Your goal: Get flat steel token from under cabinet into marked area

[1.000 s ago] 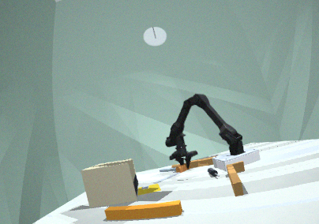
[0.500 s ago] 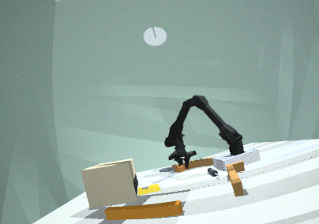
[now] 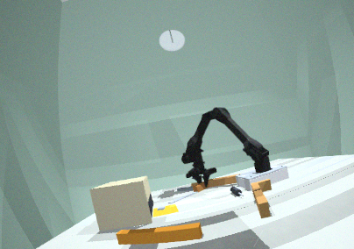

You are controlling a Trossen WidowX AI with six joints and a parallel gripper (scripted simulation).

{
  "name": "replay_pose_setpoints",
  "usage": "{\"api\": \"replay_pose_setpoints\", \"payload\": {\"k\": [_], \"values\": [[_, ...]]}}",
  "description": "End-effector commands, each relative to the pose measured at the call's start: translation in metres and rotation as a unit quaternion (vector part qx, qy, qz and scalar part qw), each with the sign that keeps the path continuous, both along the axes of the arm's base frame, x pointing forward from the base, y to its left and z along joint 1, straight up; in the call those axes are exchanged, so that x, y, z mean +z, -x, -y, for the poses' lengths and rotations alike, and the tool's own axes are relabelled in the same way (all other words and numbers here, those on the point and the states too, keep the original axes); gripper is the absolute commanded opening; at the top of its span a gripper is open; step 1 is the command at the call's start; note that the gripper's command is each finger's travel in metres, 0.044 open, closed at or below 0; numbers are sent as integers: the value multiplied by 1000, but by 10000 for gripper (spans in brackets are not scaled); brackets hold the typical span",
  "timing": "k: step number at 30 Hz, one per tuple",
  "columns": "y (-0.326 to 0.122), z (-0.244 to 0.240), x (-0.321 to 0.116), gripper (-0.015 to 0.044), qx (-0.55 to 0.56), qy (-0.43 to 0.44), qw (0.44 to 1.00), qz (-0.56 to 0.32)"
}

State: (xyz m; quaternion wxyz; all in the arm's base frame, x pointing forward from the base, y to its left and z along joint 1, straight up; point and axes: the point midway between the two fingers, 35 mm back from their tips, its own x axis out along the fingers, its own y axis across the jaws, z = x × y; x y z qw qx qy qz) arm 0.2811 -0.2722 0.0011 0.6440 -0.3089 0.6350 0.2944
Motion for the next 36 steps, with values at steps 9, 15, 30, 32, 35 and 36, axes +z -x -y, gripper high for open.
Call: {"api": "replay_pose_setpoints", "payload": {"k": [9,15,30,32,35,36], "values": [[-8,-2,2,0,-1,2,1000,4],[-14,-9,3,0,-1,2,1000,4],[-30,-26,3,0,-1,1,1000,5],[-32,-29,3,0,-1,1,1000,5],[-36,-32,3,0,-1,1,1000,5],[-37,-33,3,0,-1,1,1000,5]]}}
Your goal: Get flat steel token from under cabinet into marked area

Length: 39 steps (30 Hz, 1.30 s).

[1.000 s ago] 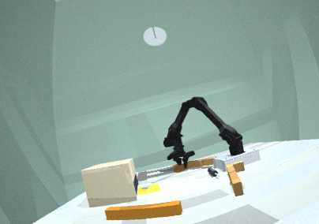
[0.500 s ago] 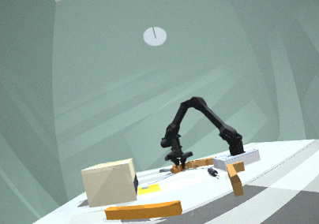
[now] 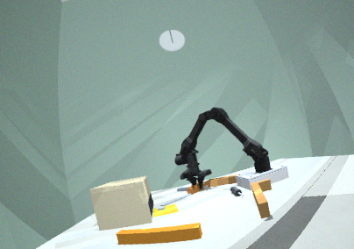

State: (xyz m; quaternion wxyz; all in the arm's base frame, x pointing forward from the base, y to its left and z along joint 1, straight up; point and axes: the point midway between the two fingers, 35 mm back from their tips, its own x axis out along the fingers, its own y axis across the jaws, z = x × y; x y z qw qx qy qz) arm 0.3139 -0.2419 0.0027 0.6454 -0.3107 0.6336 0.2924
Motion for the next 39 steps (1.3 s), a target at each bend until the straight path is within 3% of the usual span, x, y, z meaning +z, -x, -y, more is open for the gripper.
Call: {"api": "replay_pose_setpoints", "payload": {"k": [1,11,18,21,24,39], "values": [[-5,-4,1,0,-1,-1,1000,2],[-14,-14,1,0,-1,-1,1000,3],[-12,-14,0,184,1,-1,1000,0],[-12,-13,0,200,1,0,1000,1],[-12,-13,1,270,1,-1,1000,2],[-12,-14,-4,270,2,-1,1000,2]]}}
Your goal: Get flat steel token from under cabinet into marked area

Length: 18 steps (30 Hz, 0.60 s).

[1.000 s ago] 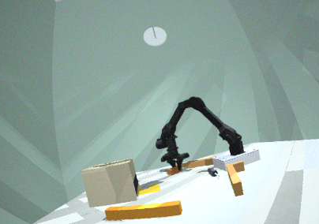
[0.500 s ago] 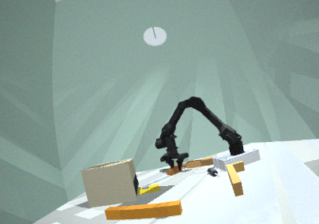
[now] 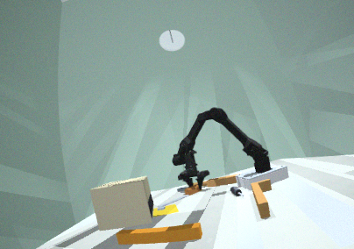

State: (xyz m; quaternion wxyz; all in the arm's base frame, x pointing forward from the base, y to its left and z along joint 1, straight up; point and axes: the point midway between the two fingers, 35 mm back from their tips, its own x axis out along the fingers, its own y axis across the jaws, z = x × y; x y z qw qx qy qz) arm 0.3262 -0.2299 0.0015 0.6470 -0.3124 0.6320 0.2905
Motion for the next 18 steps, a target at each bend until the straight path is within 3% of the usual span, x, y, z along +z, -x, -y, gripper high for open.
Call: {"api": "replay_pose_setpoints", "payload": {"k": [1,2,6,15,18], "values": [[1,-2,-3,270,2,-2,1000,-1],[1,-2,-4,270,2,-2,1000,-1],[0,0,-1,165,1,0,1000,0],[0,0,-1,105,1,0,1000,0],[0,0,-1,26,1,0,1000,0]]}}
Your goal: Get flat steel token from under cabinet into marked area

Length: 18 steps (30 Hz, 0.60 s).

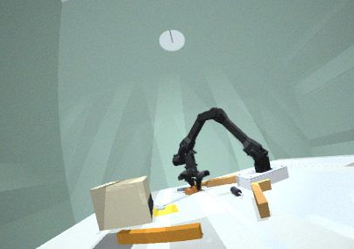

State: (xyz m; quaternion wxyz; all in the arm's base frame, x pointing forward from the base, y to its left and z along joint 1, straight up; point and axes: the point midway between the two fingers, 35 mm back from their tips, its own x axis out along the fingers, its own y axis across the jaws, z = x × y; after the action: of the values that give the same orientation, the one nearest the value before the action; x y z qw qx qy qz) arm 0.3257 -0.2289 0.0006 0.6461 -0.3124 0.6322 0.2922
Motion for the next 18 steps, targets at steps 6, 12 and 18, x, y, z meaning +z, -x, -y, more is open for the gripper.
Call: {"api": "replay_pose_setpoints", "payload": {"k": [6,12,18], "values": [[0,1,0,0,-7,1,1000,2],[1,1,0,0,-6,0,1000,0],[6,8,1,0,-6,-1,1000,0]]}}
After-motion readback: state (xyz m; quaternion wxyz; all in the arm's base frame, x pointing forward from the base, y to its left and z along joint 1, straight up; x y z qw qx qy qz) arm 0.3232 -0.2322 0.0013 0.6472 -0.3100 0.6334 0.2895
